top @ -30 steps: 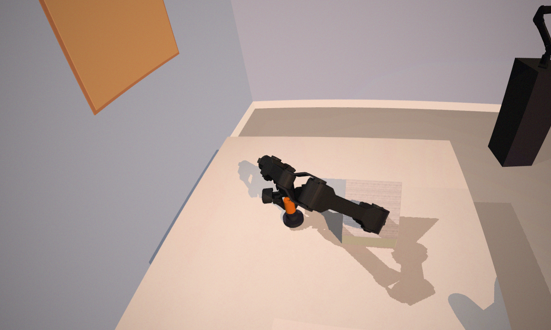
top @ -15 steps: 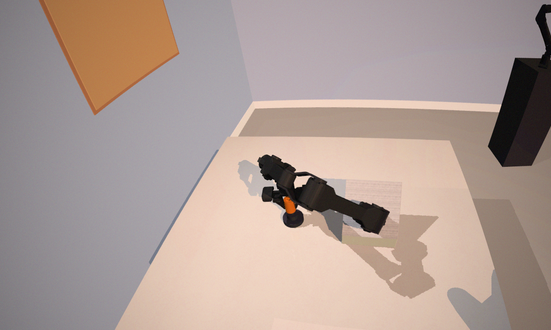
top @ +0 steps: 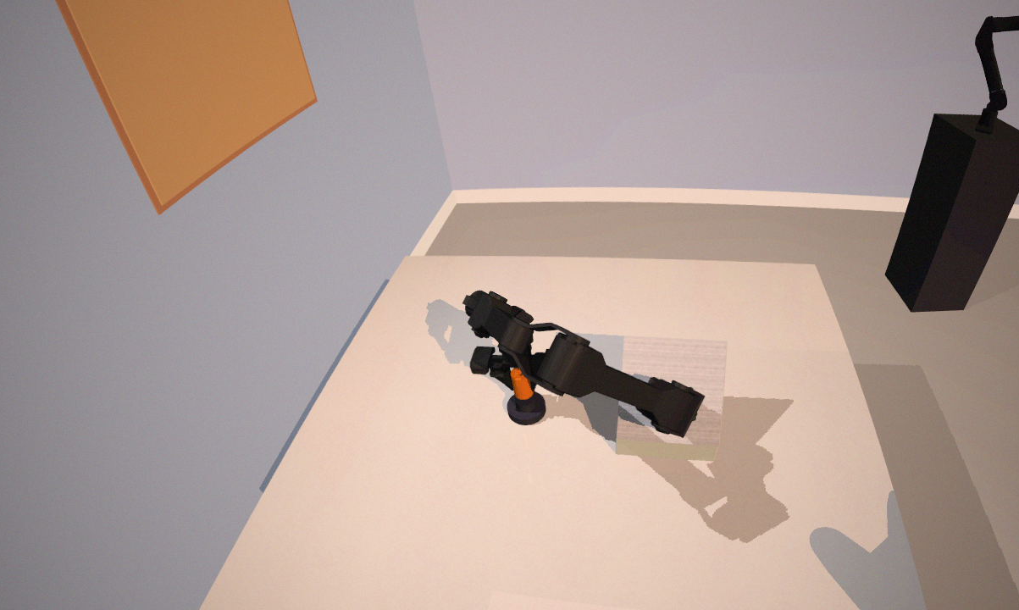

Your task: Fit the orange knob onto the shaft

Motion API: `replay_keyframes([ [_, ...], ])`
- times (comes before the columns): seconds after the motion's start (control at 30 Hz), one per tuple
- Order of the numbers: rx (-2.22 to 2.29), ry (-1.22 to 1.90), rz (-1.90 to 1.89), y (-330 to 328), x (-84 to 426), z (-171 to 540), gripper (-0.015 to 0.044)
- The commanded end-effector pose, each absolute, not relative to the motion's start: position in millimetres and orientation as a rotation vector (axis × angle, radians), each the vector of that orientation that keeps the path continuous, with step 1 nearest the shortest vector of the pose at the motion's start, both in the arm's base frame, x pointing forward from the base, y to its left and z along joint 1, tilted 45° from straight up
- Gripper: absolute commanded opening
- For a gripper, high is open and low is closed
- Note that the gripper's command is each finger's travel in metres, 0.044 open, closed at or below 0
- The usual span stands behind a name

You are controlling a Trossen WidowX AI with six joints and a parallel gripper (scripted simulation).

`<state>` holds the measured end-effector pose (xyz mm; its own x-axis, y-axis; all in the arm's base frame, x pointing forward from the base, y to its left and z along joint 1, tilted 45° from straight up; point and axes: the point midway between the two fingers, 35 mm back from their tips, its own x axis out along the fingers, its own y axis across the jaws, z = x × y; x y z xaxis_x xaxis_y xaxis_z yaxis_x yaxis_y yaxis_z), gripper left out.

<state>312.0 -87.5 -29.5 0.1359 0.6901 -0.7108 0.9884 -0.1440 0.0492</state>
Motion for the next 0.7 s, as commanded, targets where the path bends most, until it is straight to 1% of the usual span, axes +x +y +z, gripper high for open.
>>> replay_keyframes([
  [0.0, 1.904, 1.600, -0.752, -89.5, 313.4, -29.4, 0.0000],
  [0.67, 1.904, 1.600, -0.752, -87.5, 317.8, -30.9, 0.0000],
])
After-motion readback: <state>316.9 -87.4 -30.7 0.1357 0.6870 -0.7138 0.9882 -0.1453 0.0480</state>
